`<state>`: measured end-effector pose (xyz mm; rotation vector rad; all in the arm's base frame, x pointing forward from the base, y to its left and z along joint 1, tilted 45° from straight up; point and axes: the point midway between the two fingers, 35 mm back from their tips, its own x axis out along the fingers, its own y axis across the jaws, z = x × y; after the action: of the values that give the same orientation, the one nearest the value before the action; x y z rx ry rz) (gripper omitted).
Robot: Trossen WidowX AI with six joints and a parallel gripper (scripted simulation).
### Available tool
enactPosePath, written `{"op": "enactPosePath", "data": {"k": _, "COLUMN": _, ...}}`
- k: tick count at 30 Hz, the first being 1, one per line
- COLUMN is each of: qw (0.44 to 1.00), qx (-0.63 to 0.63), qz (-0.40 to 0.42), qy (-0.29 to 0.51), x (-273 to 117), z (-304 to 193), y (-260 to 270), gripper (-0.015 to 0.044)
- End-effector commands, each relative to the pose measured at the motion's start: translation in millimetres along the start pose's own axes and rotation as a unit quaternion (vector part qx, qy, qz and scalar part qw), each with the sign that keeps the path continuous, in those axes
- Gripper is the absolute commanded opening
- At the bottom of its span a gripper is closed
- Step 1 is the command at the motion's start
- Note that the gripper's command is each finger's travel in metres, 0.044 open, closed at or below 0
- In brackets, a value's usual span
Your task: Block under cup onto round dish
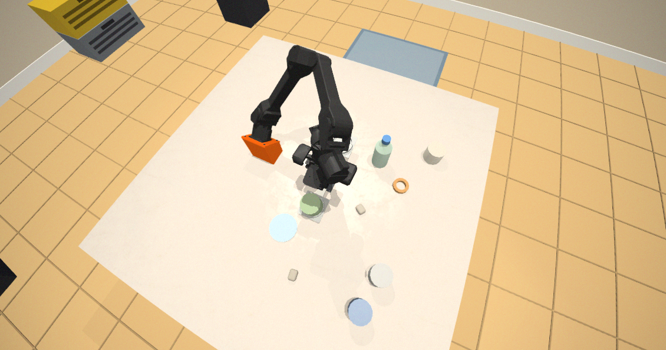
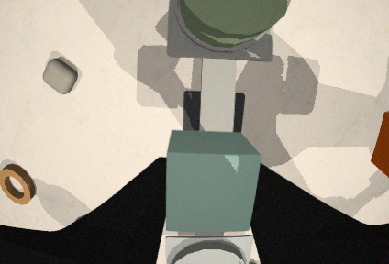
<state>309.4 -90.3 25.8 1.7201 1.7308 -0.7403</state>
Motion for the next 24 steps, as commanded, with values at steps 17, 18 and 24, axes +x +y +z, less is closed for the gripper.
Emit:
{"op": "enactPosePath", "data": {"k": 17, "qw": 1.0, "qx": -0.005, "qz": -0.005, "qy": 0.009, "x": 74, "z": 176, "y": -75, "gripper": 0.0}}
{"op": "enactPosePath", "data": {"k": 18, "qw": 1.0, "qx": -0.005, "qz": -0.005, "qy": 0.01, "x": 78, "z": 182, "y": -80, "gripper": 0.0}}
{"op": "enactPosePath", "data": {"k": 24, "qw": 1.0, "qx": -0.006, "qz": -0.005, "qy": 0.011, "x": 85, "z": 186, "y": -84, "gripper": 0.0}}
